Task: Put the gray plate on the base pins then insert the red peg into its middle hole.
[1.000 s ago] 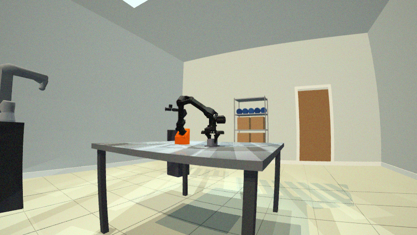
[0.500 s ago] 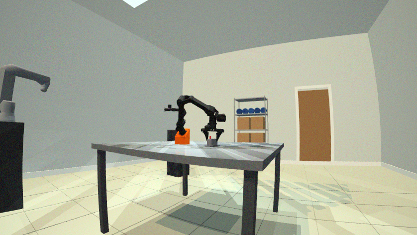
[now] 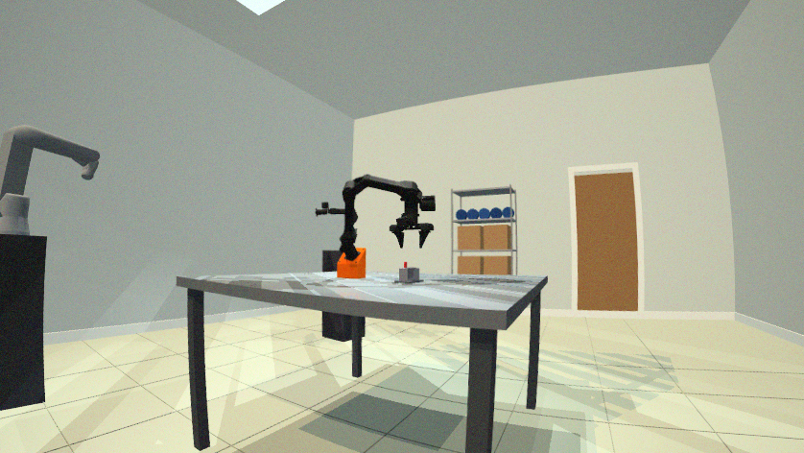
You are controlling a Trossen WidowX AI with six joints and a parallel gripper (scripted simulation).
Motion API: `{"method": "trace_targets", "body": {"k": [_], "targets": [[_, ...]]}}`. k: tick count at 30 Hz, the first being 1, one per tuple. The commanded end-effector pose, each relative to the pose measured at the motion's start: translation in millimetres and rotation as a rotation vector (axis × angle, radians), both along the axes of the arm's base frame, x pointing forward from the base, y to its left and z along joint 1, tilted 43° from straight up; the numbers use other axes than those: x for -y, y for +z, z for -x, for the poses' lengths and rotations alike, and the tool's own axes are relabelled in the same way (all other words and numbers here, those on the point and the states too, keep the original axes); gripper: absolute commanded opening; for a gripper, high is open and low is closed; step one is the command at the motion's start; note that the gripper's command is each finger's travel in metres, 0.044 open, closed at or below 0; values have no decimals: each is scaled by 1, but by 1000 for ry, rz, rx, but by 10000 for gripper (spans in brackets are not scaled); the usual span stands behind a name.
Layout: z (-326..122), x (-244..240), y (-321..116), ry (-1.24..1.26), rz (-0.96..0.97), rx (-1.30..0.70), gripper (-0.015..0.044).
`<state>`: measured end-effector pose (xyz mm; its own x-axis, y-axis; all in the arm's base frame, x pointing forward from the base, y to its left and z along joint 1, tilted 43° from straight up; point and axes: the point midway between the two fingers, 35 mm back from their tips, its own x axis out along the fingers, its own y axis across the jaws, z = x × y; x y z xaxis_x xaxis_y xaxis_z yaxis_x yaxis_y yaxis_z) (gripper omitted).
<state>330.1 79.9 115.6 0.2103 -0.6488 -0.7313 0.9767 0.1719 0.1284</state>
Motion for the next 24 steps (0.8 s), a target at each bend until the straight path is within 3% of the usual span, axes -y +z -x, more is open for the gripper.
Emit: {"method": "trace_targets", "body": {"k": [1, 11, 24], "targets": [[18, -31, -26, 79, 2, -68, 440], [127, -102, -127, 389, 99, -347, 440], [122, -79, -151, 394, 103, -351, 440]]}}
